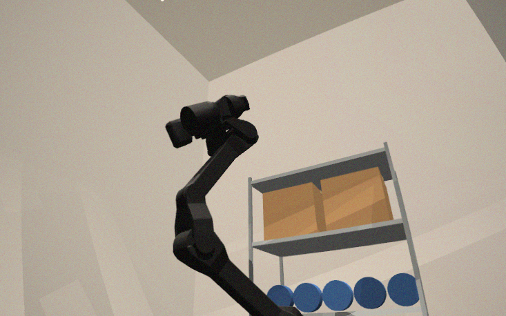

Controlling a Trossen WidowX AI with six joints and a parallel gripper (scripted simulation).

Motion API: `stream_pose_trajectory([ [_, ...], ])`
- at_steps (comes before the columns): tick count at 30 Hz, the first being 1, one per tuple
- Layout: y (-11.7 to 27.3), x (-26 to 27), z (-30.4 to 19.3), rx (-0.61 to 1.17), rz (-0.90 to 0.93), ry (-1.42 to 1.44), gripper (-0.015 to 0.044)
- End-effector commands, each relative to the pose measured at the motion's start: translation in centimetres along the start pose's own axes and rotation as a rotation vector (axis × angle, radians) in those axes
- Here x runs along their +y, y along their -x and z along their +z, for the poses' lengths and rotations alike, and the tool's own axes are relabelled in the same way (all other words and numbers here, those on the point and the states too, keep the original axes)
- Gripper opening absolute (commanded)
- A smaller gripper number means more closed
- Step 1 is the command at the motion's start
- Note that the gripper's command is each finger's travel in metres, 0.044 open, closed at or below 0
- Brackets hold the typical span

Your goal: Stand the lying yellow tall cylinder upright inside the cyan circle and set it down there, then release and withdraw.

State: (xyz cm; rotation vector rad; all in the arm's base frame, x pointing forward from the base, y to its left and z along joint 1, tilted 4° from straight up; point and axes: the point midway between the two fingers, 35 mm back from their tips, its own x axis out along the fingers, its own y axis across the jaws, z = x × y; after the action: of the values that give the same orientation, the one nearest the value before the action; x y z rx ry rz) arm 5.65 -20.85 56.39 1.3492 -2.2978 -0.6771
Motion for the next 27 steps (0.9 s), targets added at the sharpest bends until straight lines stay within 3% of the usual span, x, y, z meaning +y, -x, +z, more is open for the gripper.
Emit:
stream_pose_trajectory([
  [1, -0.1, 0.2, 0.0, 0.000, 0.004, -0.006, 0.0374],
  [4, -0.7, 2.3, 0.8, 0.004, 0.061, -0.086, 0.0309],
  [16, -1.1, 12.3, 4.4, 0.053, 0.377, -0.543, 0.0309],
  [27, 3.0, 20.7, 8.0, 0.227, 0.705, -0.897, 0.0309],
])
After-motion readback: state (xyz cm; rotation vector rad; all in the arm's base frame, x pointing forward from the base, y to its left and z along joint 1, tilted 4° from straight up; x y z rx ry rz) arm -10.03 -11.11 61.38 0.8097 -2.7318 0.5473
